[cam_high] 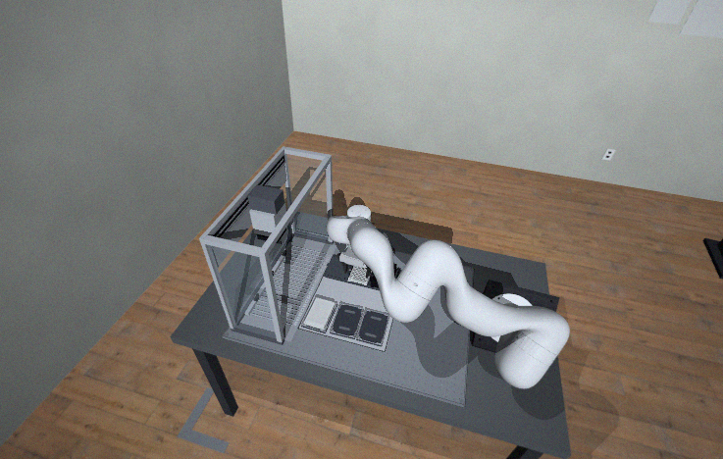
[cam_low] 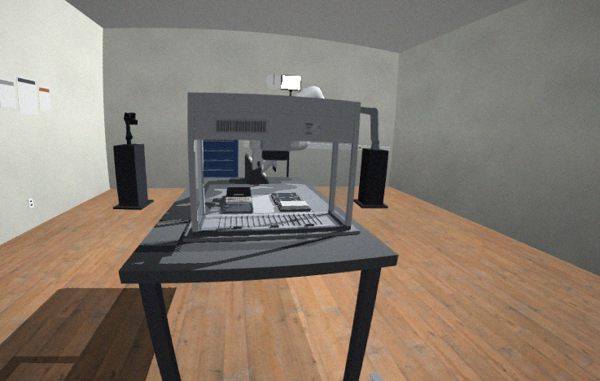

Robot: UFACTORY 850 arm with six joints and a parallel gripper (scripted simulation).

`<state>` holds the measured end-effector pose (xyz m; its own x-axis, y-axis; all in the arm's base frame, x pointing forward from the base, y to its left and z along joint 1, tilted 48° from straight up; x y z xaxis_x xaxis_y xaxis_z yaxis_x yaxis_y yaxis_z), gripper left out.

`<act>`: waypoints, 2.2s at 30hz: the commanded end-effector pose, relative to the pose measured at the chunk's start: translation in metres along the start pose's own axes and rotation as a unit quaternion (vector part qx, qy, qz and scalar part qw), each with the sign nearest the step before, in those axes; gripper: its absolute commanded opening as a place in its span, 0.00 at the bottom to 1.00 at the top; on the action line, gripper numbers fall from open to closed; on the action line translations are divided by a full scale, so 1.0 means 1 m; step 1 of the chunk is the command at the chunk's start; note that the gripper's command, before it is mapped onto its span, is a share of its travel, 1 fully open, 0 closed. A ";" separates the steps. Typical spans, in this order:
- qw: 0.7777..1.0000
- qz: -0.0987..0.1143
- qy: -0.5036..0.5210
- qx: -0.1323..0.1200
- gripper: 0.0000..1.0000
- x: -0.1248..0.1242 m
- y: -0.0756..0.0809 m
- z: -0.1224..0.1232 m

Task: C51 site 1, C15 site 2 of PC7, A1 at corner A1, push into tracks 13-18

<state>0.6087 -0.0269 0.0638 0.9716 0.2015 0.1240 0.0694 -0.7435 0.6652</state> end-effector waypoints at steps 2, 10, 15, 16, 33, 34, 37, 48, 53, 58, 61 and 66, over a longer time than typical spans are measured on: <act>1.000 0.001 0.000 0.000 1.00 0.001 -0.010 0.000; 1.000 0.001 0.000 0.000 1.00 0.001 -0.020 0.000; 1.000 0.001 0.000 0.000 1.00 0.001 -0.028 0.000; 1.000 0.001 0.000 0.000 1.00 0.001 -0.030 0.000; 1.000 0.001 0.000 0.000 1.00 0.001 -0.055 0.000; 1.000 0.001 0.000 0.000 1.00 0.001 -0.056 0.000; 1.000 0.001 0.000 0.000 1.00 0.001 -0.061 0.000; 1.000 0.001 0.000 0.000 1.00 0.001 -0.077 0.000; 1.000 0.001 0.000 0.000 1.00 0.001 -0.085 0.000; 1.000 0.001 0.000 0.000 1.00 0.001 -0.085 0.000; 1.000 0.001 0.000 0.000 1.00 0.001 -0.085 0.000; 1.000 0.001 0.000 0.000 1.00 0.001 -0.085 0.000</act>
<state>0.6028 0.0367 0.0069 0.9716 0.2015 0.1241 0.0692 -0.7435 0.6651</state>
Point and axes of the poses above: the point where the finger pads meet when closed, its own y axis back along the fingers, its own x axis across the jaws, z = x × y, the point moved 8 cm from there along y, back along the fingers, and after that the axes turned 7 degrees about y, right-handed, at the moved point
